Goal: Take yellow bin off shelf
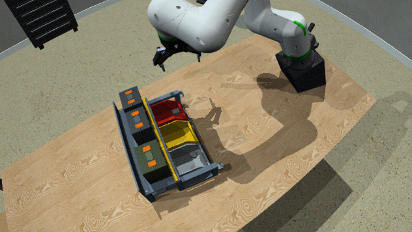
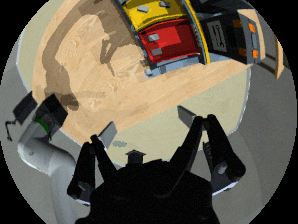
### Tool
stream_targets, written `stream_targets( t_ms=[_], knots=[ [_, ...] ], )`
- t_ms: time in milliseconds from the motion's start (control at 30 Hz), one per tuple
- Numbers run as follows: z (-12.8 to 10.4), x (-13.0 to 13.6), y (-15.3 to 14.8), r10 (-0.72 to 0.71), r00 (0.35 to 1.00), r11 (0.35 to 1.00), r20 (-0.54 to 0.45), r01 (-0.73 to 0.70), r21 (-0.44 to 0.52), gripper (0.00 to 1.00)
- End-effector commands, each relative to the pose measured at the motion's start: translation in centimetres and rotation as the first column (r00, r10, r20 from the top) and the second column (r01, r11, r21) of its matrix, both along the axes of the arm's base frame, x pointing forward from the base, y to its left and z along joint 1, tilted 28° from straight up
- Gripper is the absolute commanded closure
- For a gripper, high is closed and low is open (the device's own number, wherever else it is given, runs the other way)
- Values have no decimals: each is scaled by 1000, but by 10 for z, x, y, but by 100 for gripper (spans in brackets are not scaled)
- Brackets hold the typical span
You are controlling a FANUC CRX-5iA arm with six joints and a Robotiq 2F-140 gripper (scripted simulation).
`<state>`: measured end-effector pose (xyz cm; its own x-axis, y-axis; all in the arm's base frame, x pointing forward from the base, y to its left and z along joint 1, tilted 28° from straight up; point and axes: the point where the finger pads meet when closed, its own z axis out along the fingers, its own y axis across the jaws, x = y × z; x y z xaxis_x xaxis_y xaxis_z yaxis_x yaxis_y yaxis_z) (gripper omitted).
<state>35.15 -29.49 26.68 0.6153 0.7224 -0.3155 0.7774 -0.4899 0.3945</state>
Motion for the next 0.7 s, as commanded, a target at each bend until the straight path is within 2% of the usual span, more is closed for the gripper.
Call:
stream_targets(
  t_ms=[0,167,333,667],
  knots=[
    [0,1,2,9,1000,1000,4,-9,8,0],
    [0,1,2,9,1000,1000,4,-9,8,0],
    [-3,31,41,200,971,970,131,-215,111,0],
    [-3,31,41,200,971,970,131,-215,111,0]
  ],
)
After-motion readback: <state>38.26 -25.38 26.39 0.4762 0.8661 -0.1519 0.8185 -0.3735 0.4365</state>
